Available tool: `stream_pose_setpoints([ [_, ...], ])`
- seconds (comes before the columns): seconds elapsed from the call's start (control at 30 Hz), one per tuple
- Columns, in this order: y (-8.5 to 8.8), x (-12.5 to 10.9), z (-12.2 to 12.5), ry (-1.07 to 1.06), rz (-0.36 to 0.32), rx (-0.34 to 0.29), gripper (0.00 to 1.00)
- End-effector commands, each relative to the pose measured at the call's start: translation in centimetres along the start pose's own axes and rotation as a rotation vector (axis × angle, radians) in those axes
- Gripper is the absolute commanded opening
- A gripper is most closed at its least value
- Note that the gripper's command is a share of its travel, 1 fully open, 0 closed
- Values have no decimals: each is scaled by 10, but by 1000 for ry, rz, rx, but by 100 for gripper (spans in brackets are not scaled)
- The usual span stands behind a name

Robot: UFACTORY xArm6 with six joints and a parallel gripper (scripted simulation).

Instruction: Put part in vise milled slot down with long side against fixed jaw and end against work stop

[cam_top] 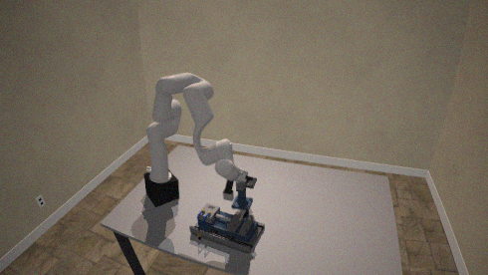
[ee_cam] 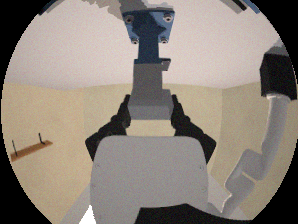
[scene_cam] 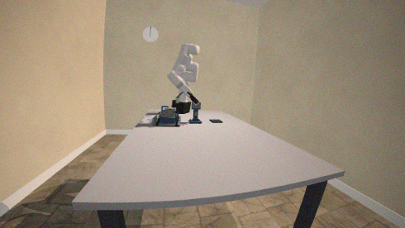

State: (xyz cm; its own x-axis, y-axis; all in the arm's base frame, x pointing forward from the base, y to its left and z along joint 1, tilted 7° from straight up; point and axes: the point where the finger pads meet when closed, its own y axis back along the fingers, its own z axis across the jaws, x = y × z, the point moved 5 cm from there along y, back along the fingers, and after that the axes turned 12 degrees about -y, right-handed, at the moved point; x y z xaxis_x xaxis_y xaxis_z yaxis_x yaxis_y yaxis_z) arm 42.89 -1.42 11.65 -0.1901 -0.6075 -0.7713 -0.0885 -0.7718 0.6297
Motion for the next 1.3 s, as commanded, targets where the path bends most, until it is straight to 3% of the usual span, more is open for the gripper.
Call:
stream_pose_setpoints([
  [0.0, 3, -3, -1, 3, 0, 3, 0],
  [1.27, 15, -14, 2, 3, 0, 3, 0],
])
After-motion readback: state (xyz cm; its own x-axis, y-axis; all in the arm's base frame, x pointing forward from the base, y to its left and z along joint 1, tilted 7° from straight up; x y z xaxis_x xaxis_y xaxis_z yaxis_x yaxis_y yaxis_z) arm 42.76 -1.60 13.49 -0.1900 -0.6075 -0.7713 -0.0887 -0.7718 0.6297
